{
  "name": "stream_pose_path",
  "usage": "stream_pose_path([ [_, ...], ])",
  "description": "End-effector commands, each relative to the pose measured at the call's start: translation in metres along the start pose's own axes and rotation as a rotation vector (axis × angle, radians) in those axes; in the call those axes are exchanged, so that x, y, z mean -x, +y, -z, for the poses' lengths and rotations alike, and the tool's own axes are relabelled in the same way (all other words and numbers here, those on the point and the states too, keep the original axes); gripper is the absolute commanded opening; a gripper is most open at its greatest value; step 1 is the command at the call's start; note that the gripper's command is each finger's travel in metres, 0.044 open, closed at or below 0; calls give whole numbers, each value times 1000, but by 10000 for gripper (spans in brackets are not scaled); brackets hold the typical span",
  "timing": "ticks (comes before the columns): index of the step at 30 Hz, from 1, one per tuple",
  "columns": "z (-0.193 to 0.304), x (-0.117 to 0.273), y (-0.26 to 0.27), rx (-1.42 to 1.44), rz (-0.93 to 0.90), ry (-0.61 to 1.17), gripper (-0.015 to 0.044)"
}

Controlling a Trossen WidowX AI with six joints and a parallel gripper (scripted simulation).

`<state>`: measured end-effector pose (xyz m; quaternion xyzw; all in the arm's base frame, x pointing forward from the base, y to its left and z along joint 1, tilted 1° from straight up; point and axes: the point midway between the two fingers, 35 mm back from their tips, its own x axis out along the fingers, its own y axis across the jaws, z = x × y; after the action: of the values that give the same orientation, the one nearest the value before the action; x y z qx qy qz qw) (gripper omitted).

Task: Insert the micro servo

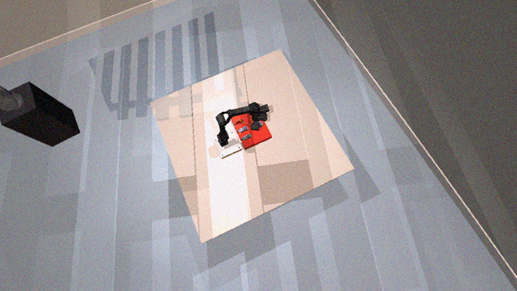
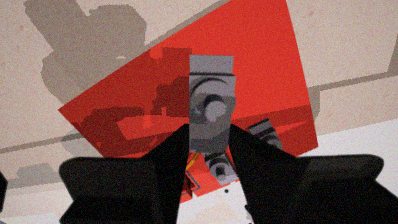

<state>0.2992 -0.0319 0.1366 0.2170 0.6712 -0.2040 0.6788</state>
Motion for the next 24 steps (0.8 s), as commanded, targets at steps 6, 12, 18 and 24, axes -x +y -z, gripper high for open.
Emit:
stream_pose_path([
  [6, 4, 2, 9, 321, -6, -7, 0],
  [12, 7, 2, 14, 529, -6, -7, 0],
  [18, 10, 2, 19, 738, -6, -8, 0],
  [24, 13, 2, 24, 946, -6, -8, 0],
])
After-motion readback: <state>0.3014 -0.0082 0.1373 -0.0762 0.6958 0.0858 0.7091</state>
